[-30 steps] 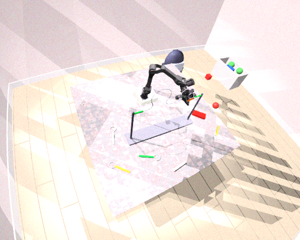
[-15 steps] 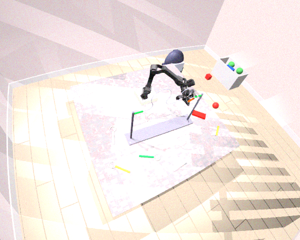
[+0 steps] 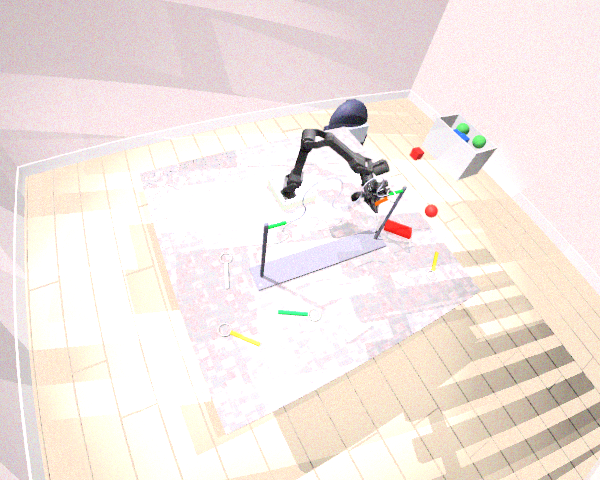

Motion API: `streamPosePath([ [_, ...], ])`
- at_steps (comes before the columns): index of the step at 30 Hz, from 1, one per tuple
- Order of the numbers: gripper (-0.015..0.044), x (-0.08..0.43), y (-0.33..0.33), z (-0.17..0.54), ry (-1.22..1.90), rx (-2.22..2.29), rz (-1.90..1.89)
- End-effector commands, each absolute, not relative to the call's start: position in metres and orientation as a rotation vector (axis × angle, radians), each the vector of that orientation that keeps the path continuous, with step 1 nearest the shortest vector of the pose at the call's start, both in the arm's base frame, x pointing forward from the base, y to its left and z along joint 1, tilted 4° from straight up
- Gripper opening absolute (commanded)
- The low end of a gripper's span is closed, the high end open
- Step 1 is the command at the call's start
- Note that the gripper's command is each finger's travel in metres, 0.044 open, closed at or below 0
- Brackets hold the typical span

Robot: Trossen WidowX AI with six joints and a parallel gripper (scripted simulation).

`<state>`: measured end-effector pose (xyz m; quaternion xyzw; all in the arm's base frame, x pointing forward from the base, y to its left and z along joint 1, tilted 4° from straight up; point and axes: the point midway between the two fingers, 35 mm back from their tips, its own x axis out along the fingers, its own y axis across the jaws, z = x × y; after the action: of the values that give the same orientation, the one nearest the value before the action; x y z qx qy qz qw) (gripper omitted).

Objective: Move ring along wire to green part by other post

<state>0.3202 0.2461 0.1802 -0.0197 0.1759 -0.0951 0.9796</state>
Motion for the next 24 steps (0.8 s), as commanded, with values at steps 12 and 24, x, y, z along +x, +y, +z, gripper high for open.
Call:
streamPosePath([
  [12,-0.0071,0.3202,0.2461,0.18,0.354,-0.04,-0.192],
  [24,0.016,0.3107,0.2489,0.1825,0.358,-0.038,-0.193],
])
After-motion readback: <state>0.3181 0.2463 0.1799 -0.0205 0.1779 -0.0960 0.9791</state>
